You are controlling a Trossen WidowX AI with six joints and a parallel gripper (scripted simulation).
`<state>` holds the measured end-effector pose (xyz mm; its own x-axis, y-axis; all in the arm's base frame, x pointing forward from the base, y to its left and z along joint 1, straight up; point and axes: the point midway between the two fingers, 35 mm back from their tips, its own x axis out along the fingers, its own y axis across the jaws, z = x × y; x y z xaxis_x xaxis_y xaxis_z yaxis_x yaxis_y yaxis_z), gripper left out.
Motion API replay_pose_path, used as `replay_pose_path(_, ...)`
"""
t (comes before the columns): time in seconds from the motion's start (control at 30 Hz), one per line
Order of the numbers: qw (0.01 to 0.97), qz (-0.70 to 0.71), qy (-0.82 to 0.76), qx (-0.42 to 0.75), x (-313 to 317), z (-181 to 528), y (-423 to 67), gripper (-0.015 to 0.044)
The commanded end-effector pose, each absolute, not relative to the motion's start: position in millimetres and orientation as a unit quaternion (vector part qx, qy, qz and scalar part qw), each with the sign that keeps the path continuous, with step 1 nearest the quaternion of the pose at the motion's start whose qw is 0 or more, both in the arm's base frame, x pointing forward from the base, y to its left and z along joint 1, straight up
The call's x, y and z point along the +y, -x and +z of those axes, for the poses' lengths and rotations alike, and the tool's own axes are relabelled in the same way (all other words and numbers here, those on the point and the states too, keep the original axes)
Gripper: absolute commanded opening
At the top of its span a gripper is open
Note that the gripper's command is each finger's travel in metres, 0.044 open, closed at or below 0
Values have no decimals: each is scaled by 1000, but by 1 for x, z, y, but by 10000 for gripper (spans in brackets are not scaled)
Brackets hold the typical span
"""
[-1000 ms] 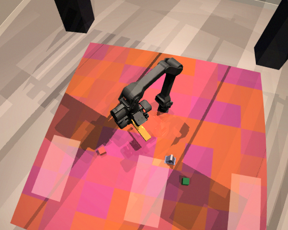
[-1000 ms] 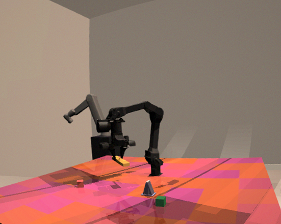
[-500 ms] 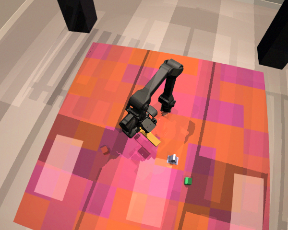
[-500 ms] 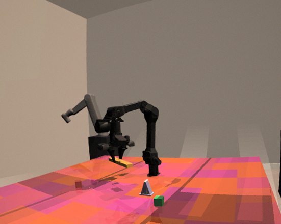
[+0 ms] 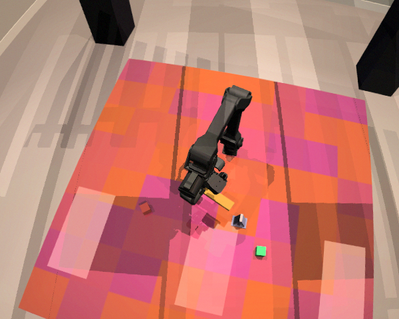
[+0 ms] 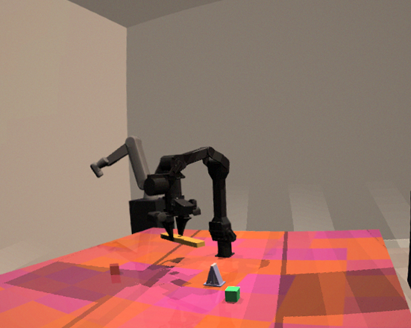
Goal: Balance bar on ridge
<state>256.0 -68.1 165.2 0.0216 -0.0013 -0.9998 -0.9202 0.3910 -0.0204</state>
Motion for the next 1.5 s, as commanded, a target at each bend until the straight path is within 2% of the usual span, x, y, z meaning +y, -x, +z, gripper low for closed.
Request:
replay_pose_path(0.0,588,394,406,577,-58,166,-264,0)
replay_pose_path(1.2,508,494,505,493,63,166,-316,0)
replay_pose_path(1.47,507,495,506,491,66,159,-318,0)
